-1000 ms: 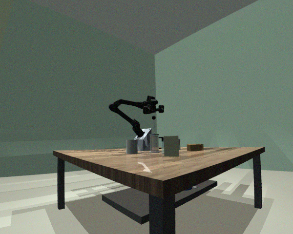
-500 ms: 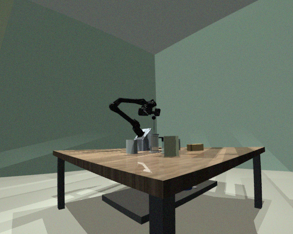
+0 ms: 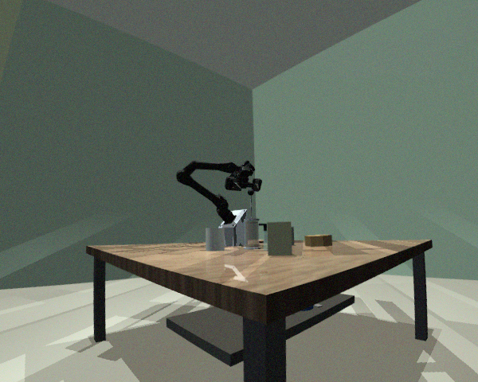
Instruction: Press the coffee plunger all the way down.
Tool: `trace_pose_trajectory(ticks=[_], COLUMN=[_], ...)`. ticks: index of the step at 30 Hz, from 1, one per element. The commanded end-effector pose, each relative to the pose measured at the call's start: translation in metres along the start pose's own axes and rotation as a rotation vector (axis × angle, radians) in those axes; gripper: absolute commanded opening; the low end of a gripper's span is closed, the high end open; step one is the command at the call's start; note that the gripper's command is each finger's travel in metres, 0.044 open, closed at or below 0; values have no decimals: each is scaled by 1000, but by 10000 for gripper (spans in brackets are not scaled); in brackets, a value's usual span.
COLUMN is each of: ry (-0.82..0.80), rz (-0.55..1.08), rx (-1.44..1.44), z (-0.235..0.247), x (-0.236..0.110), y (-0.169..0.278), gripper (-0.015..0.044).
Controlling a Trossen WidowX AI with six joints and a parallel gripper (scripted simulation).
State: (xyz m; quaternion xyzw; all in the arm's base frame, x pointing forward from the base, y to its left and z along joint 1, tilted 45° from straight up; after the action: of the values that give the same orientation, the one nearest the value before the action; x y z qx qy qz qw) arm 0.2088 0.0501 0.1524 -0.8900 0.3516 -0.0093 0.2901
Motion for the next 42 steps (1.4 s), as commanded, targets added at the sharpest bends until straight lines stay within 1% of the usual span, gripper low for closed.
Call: trace_pose_trajectory(ticks=[1,14,30,41,42], ry=[-8,-13,13,13,13], rz=[9,6,-17,-17,-17], rx=[-7,-5,-8,-8,-8], z=[3,4,-7,-7,-7], x=[4,18,31,31,31], y=[3,1,-2,-2,-2], gripper=[440,440,440,151,145])
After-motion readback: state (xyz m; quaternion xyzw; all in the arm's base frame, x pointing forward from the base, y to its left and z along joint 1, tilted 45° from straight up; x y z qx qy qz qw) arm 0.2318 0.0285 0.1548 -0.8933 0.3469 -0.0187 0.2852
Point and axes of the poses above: the point midway between the two fingers, 35 mm back from their tips, its own x axis out along the fingers, its own z axis across the jaws, y = z × x, the point moved 2 cm from there along -x, back along the fingers, and after that the axes turned 15 degrees about -x, right-handed, at the moved point
